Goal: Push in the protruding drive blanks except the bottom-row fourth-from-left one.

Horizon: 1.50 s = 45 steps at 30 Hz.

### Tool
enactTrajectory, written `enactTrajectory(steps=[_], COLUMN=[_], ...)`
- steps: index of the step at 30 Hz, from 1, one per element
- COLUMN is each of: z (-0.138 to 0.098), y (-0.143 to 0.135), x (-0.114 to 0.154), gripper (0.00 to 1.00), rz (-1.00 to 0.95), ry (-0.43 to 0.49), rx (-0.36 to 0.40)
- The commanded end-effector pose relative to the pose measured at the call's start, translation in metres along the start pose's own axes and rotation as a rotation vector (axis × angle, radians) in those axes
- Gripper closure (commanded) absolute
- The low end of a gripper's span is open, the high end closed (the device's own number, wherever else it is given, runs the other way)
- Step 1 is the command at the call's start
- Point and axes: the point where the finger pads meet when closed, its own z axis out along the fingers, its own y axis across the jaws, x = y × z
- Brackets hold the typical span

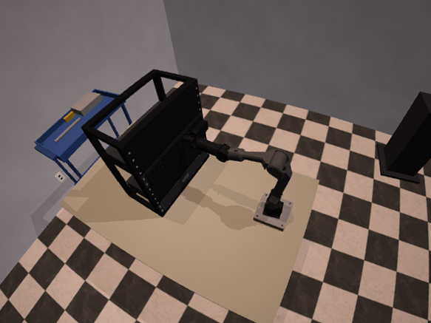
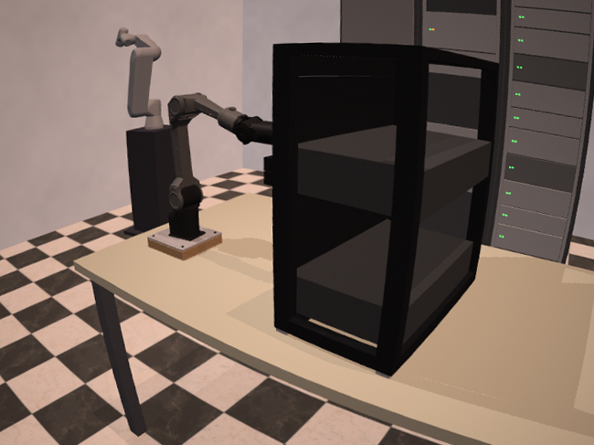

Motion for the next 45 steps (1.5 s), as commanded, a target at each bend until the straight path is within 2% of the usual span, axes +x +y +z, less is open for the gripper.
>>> enactTrajectory(steps=[1,39,42,45], z=[0.003,0.008,0.004,-0.010], y=[-0.003,-0.003,-0.003,-0.003], x=[0.001,0.001,0.001,0.001], gripper=[1.00,1.00,1.00,1.00], rz=[0.001,0.001,0.001,0.001], ry=[0.002,0.002,0.002,0.002], rx=[0.008,0.008,0.008,0.008])
